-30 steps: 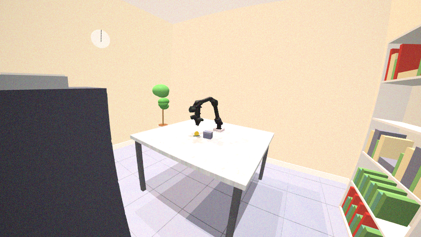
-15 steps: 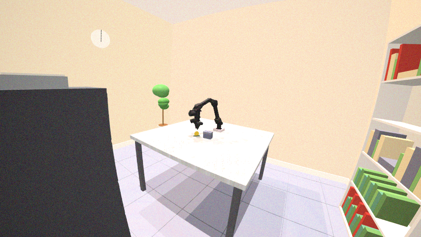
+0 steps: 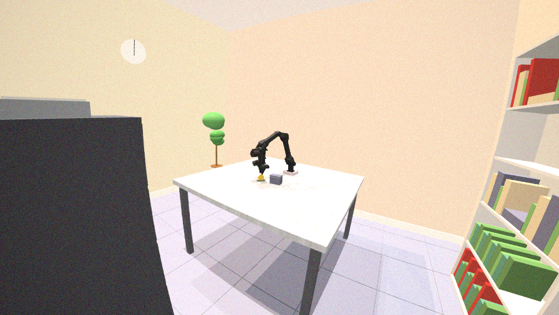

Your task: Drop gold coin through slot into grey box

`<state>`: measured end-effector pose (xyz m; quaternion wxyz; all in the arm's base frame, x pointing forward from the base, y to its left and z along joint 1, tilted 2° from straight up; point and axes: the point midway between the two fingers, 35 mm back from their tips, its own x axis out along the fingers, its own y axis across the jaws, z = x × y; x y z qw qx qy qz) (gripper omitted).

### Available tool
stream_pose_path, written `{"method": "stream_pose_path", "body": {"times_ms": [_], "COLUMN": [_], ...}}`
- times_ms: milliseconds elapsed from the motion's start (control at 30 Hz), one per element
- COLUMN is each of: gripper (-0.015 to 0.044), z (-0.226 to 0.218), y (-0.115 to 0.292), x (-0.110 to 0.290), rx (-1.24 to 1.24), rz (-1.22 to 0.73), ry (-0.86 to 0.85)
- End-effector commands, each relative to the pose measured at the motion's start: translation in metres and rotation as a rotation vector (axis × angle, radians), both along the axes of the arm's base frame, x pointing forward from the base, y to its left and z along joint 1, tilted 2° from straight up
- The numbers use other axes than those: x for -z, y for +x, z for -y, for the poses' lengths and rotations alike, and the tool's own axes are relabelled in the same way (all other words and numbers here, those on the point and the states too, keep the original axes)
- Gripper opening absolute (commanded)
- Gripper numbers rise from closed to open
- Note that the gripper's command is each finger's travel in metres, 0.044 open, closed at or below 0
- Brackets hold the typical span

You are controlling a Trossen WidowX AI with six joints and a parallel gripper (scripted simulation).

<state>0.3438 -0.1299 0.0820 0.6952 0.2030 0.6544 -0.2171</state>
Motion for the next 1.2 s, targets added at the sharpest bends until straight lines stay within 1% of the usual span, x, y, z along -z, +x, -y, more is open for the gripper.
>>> {"method": "stream_pose_path", "body": {"times_ms": [0,933,1133,1167], "gripper": [0.0161,0.0161,0.0003,0.0000], "z": [0.001,0.002,0.002,0.002], "y": [0.000,0.001,0.001,0.001], "x": [0.010,0.050,0.050,0.050], "rx": [0.003,0.003,0.003,0.003], "rz": [-0.009,-0.009,-0.009,-0.009], "ry": [0.000,0.000,0.000,0.000]}}
